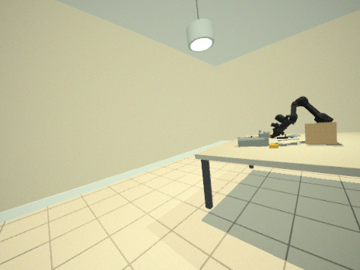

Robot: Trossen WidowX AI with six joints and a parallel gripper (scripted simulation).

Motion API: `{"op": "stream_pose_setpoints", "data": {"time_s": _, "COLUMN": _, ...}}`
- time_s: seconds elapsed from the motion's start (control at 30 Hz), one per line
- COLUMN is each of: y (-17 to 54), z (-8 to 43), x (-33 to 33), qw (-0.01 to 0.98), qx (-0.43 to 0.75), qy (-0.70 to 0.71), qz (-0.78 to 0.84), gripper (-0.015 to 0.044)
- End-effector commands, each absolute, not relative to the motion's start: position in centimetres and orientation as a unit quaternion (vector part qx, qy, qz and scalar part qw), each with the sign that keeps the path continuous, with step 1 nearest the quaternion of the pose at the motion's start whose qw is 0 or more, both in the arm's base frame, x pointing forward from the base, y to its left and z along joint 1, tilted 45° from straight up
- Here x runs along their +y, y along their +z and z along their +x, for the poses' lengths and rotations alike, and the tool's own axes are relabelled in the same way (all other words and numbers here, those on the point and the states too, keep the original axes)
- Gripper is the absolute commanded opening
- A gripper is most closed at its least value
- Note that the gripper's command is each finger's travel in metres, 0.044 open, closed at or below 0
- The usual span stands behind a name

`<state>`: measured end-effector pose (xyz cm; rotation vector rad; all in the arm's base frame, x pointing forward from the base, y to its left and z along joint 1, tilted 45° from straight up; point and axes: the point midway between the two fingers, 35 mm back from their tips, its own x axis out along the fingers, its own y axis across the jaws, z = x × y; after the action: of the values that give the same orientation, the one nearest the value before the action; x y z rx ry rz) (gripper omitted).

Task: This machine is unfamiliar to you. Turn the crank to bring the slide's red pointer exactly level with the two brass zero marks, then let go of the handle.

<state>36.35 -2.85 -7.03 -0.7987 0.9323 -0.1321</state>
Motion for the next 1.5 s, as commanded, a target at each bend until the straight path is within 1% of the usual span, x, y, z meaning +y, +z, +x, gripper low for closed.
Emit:
{"op": "stream_pose_setpoints", "data": {"time_s": 0.0, "y": -7.6, "z": 36.2, "x": -3.1, "qw": 0.814, "qx": 0.440, "qy": -0.059, "qz": -0.374, "gripper": 0.0000}}
{"op": "stream_pose_setpoints", "data": {"time_s": 1.47, "y": -10.0, "z": 35.6, "x": -2.5, "qw": 0.814, "qx": 0.440, "qy": -0.059, "qz": -0.374, "gripper": 0.0000}}
